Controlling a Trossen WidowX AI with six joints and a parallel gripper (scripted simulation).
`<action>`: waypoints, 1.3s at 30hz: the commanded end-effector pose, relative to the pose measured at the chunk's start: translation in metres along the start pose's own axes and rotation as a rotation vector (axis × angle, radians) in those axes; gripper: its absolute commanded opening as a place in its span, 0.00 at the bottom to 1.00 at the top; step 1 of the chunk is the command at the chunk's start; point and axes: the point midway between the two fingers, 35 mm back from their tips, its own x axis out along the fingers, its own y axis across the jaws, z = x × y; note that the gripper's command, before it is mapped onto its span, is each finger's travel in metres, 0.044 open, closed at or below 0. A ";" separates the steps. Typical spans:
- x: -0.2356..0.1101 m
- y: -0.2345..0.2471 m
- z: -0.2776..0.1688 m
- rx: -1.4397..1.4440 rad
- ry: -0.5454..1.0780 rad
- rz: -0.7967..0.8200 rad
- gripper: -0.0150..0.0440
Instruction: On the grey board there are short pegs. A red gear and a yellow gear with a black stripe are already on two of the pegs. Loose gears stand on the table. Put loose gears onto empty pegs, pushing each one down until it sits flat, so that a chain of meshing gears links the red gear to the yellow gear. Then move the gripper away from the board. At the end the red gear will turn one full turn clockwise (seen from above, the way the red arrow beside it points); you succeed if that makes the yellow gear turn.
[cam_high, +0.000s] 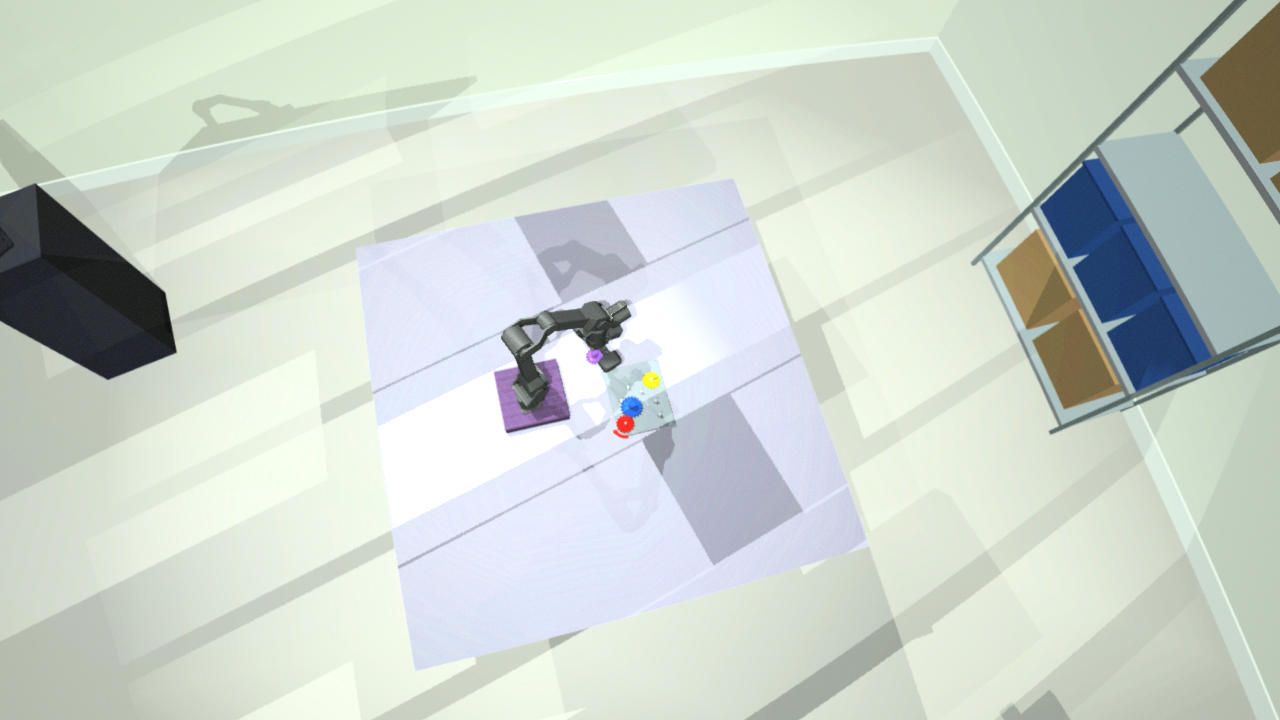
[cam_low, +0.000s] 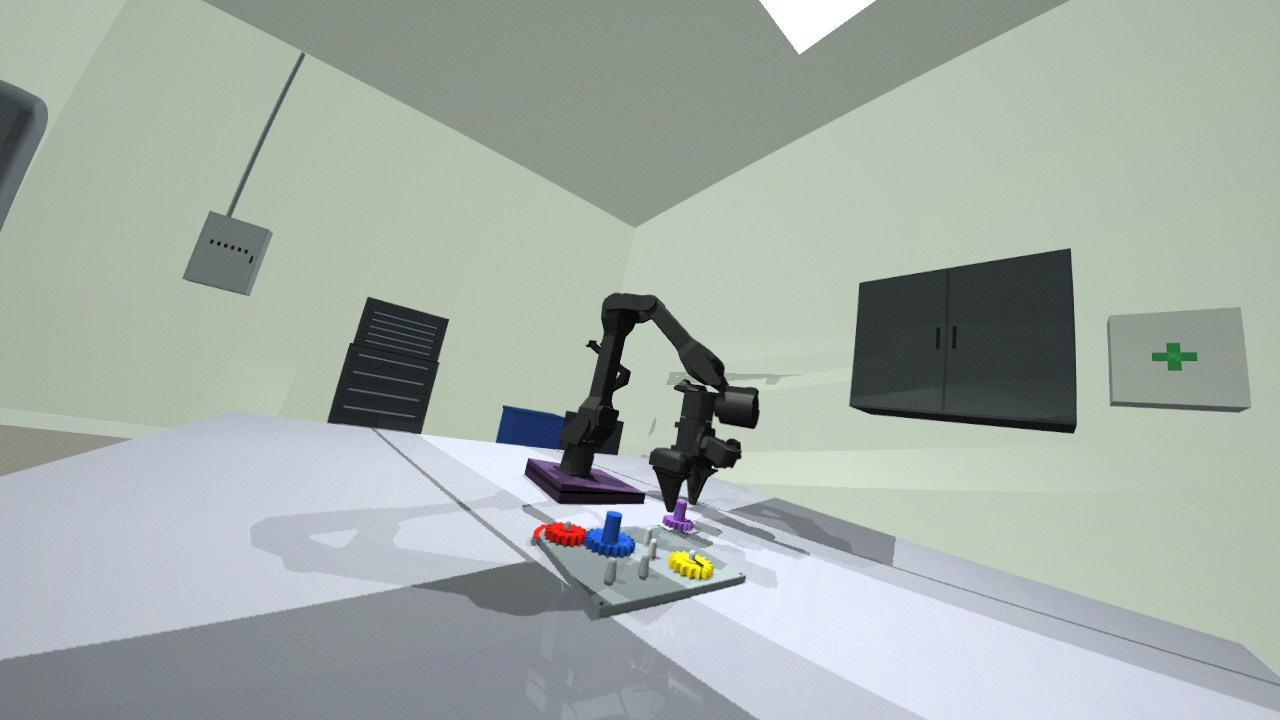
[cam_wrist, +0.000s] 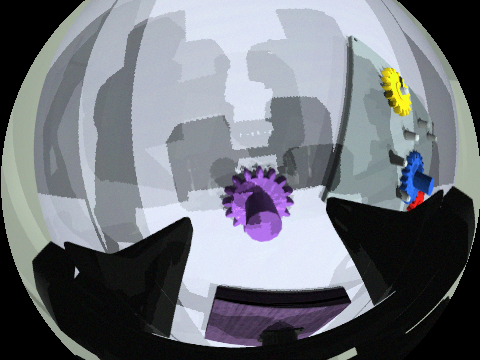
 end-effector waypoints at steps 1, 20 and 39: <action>0.002 -0.001 -0.002 0.005 0.006 -0.004 0.91; 0.002 -0.001 -0.002 0.005 0.006 -0.004 0.26; -0.031 0.001 0.013 0.040 -0.040 0.019 0.25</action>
